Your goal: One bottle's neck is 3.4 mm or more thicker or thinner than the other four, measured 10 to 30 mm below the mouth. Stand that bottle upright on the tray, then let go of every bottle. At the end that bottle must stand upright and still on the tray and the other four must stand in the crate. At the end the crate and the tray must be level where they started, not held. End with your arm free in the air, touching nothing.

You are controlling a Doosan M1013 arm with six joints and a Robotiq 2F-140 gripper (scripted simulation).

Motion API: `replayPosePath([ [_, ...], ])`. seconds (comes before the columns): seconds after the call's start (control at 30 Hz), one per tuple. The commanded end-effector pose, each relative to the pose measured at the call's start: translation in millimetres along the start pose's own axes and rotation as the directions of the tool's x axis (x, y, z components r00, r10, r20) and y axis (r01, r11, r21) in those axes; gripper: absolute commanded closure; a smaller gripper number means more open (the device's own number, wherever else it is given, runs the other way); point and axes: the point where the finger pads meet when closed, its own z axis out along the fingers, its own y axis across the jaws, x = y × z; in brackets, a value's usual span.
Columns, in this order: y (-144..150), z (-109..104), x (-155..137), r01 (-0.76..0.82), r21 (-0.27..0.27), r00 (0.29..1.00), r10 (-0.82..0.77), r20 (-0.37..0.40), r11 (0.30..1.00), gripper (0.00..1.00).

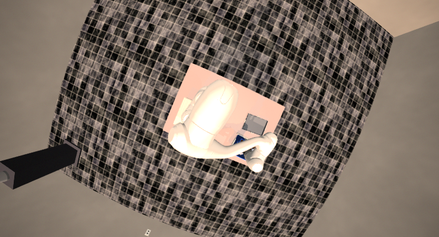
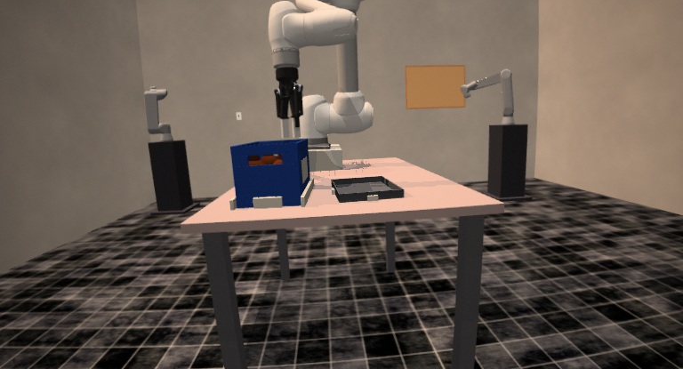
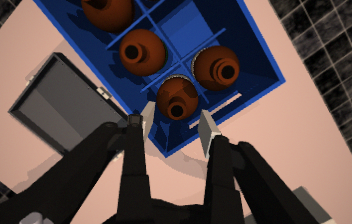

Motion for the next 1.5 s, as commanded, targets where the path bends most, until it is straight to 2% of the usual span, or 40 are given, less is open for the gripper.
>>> replayPosePath([
  [0.0,0.0,0.2,0.0,0.0,0.0,1.0,0.0,0.0,1.0,0.62],
  [0.4,0.0,5.2,0.0,0.0,0.0,1.0,0.0,0.0,1.0,0.62],
  [1.47,0.0,36.5,0.0,0.0,0.0,1.0,0.0,0.0,1.0,0.62],
])
